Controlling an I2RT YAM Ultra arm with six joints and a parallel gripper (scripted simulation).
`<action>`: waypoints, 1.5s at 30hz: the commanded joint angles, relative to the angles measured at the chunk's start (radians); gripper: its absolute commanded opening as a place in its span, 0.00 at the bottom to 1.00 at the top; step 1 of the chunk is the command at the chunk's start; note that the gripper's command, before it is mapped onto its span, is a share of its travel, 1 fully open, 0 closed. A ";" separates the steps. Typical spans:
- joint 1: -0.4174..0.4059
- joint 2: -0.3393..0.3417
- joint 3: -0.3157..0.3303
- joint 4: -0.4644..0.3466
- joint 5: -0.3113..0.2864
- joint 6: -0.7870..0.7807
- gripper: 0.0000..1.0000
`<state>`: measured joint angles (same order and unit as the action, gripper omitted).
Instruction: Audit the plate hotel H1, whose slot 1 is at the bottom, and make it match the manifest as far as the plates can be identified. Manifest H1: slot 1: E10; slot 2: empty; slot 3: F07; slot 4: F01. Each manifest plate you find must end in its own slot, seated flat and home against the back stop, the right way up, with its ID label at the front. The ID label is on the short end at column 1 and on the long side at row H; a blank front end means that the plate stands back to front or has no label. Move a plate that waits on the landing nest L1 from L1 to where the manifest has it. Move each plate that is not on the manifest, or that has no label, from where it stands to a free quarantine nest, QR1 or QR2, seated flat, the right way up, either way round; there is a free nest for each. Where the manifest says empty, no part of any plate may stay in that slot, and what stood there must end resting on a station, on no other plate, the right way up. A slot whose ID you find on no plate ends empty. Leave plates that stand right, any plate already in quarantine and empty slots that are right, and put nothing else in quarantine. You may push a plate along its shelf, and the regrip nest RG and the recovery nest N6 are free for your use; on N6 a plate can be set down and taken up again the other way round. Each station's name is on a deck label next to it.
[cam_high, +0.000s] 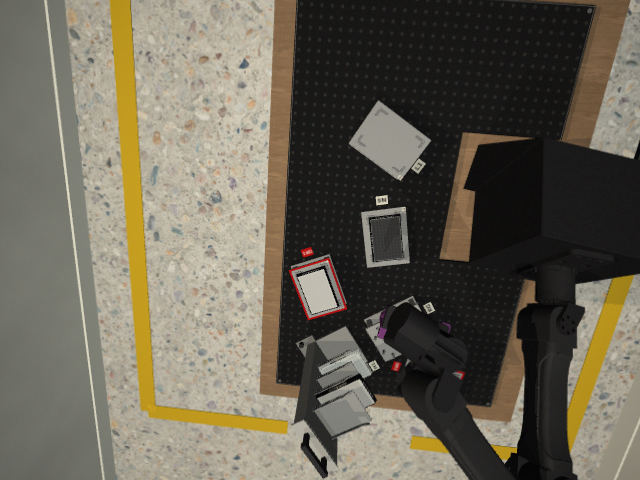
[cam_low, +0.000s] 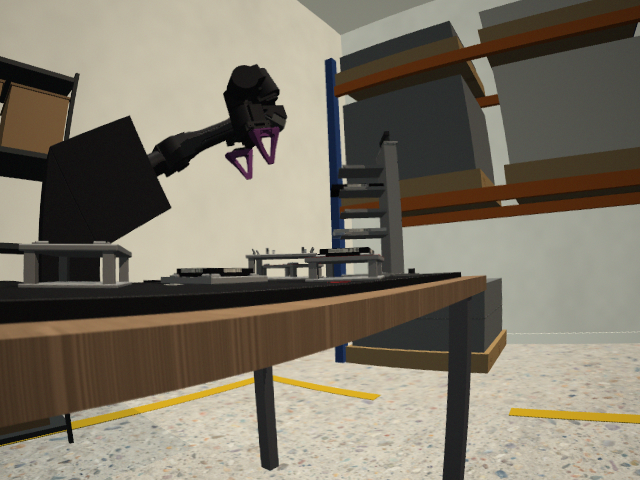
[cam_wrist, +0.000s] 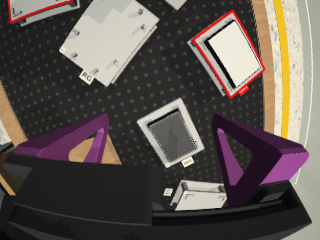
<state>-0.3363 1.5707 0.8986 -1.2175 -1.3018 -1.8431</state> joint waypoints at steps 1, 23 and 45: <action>-0.002 -0.045 -0.018 0.077 -0.020 0.123 1.00; 0.036 -0.327 -0.200 0.523 -0.044 0.783 1.00; 0.067 -0.562 -0.397 1.011 -0.017 1.443 1.00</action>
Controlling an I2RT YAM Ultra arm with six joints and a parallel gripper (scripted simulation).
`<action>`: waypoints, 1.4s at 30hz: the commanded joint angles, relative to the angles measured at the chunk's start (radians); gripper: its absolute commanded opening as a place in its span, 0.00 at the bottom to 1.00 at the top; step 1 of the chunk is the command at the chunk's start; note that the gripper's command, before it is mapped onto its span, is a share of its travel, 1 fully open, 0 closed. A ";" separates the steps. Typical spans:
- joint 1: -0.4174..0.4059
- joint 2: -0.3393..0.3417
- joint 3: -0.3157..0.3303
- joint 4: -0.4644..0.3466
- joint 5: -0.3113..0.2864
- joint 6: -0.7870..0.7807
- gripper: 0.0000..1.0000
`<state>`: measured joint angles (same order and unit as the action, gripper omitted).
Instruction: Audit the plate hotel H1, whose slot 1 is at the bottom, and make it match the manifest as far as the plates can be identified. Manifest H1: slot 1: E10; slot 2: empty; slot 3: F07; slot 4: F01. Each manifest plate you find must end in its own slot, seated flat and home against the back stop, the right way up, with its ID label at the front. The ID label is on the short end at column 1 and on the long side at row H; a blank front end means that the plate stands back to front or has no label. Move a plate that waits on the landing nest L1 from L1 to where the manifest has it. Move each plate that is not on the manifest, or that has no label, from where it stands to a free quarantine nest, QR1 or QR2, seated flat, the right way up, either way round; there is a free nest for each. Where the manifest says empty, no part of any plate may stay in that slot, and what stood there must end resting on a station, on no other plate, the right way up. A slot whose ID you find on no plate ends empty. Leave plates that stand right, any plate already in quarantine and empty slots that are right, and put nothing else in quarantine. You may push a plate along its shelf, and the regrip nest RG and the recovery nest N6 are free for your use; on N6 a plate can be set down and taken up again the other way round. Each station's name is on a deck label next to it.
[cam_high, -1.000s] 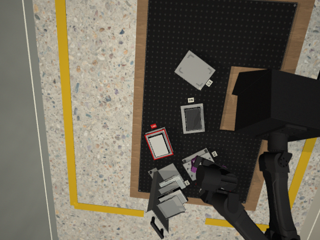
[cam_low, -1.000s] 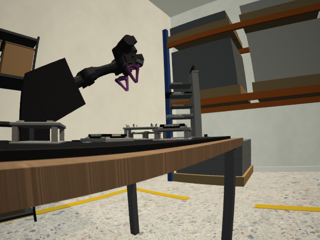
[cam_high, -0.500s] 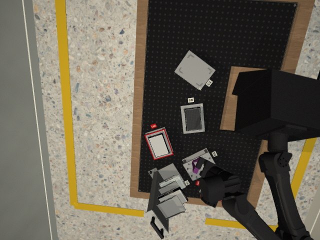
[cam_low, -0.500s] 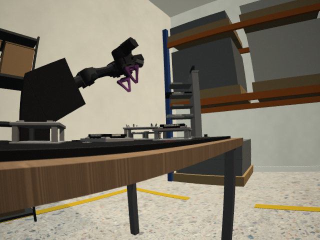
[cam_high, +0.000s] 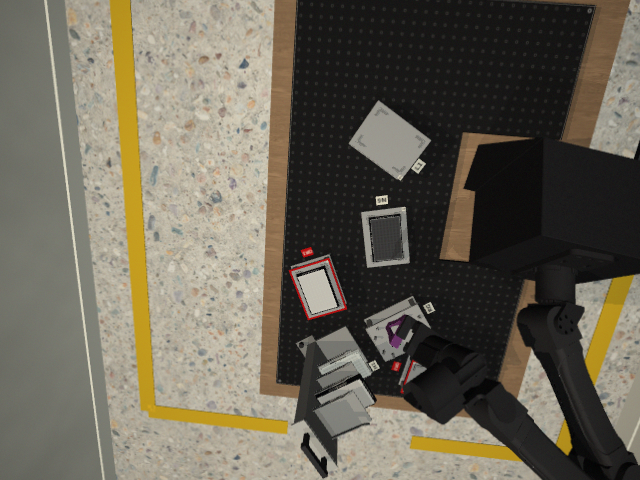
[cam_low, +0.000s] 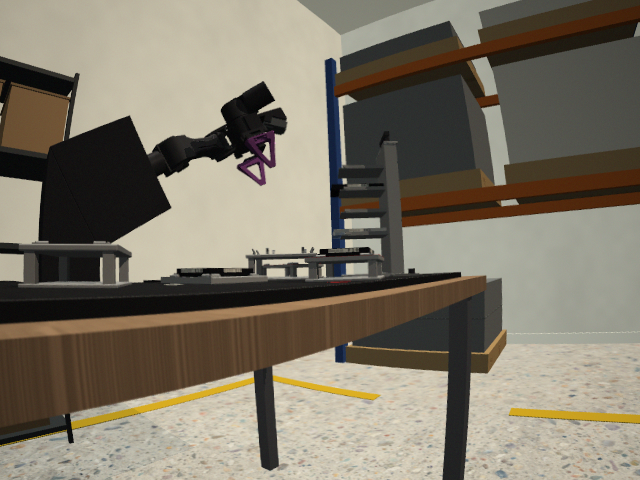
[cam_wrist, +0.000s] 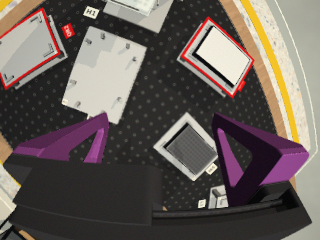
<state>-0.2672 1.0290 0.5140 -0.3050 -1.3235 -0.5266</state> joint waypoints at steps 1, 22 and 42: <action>0.000 -0.030 -0.022 0.121 0.007 0.157 1.00; 0.040 -0.206 -0.222 0.607 0.101 0.787 1.00; 0.115 -0.398 -0.389 0.928 0.259 1.297 1.00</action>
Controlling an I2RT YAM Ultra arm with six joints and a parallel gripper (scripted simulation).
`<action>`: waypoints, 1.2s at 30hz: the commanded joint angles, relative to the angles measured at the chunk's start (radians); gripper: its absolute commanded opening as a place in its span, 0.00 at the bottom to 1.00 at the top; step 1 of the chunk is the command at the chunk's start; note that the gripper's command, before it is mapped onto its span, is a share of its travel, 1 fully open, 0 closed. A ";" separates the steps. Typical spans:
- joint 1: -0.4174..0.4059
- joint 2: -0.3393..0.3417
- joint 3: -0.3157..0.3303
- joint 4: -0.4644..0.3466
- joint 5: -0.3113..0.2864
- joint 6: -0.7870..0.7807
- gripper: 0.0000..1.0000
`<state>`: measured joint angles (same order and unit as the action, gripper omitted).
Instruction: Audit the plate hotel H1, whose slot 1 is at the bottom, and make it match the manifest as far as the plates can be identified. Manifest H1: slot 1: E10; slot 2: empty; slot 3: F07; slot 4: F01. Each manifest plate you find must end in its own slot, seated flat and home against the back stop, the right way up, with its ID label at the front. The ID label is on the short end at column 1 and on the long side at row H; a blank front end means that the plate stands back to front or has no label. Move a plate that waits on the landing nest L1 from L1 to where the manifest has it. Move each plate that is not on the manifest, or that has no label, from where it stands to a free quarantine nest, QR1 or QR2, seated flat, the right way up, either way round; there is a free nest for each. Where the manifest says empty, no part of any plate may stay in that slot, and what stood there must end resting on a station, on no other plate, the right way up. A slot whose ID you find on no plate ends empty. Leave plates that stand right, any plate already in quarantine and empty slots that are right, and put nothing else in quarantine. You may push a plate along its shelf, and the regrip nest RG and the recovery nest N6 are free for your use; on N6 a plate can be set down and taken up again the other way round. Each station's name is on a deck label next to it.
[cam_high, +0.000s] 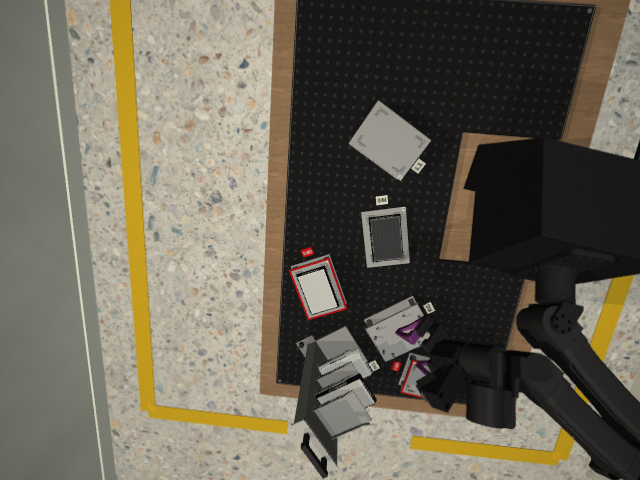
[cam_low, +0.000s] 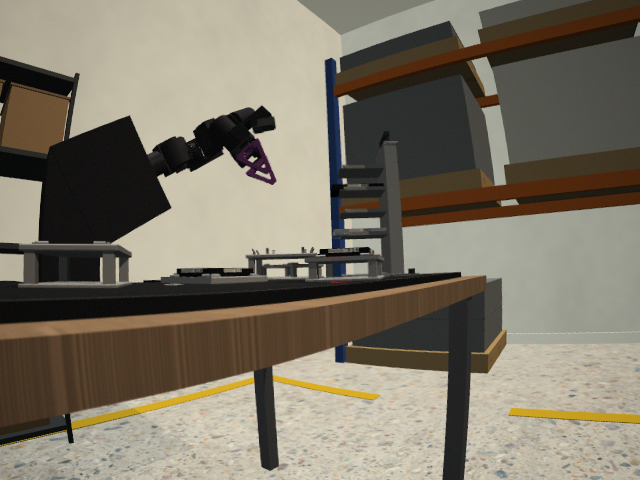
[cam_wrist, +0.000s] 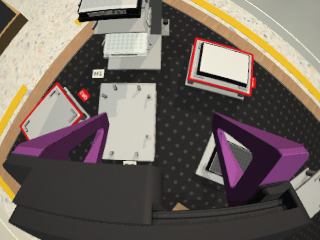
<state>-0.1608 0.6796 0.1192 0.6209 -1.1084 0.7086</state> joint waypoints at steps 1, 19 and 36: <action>0.017 -0.073 0.011 -0.028 0.051 0.060 1.00; 0.273 -0.400 0.126 -0.502 0.305 0.020 1.00; 0.732 -0.270 0.045 -0.310 0.764 -0.017 1.00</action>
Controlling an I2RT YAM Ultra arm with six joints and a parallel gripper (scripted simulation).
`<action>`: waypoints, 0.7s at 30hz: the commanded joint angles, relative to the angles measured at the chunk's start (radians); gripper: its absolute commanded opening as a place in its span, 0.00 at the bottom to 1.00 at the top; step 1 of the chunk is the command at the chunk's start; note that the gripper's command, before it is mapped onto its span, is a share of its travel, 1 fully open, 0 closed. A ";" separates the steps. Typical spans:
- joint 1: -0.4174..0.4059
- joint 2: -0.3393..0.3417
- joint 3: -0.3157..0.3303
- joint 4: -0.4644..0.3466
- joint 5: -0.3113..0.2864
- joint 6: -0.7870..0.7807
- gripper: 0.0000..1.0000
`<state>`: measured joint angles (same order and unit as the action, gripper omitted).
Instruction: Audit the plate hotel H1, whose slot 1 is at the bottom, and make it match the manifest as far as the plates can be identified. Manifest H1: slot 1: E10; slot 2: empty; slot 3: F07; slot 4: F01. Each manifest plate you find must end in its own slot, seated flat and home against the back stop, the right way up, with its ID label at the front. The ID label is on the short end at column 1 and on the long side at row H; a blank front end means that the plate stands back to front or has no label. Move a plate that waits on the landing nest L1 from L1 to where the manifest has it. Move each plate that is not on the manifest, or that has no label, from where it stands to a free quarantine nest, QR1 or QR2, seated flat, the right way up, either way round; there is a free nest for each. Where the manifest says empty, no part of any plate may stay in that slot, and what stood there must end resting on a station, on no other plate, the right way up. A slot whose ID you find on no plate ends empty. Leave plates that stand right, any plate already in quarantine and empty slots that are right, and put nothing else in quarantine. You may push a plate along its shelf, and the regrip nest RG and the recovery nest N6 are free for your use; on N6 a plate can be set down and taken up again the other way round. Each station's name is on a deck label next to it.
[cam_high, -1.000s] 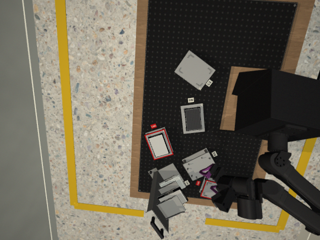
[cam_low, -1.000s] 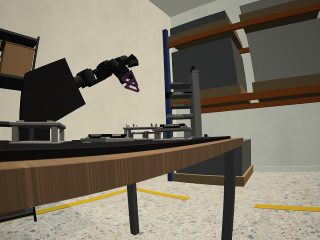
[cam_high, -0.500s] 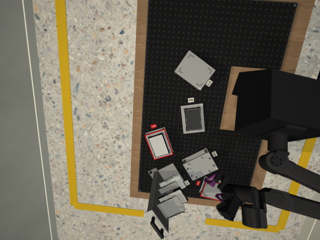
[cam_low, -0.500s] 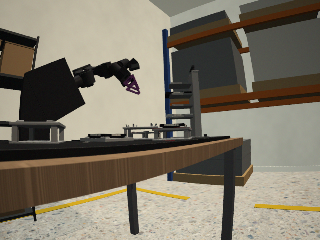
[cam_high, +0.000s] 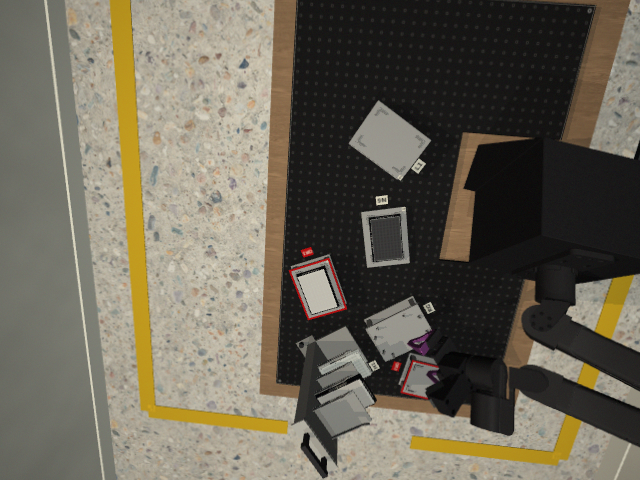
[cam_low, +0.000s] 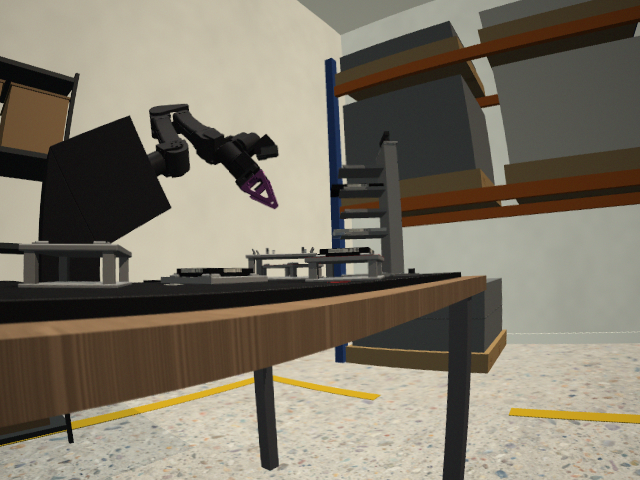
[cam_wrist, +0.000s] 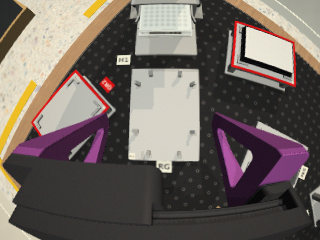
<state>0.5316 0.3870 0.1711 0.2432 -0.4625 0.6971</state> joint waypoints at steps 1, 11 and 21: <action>0.064 0.040 -0.012 0.089 0.143 -0.008 1.00; 0.231 0.213 -0.044 0.294 0.309 -0.017 1.00; 0.266 0.268 -0.050 0.353 0.345 -0.019 1.00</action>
<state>0.7979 0.6563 0.1196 0.5724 -0.1413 0.6785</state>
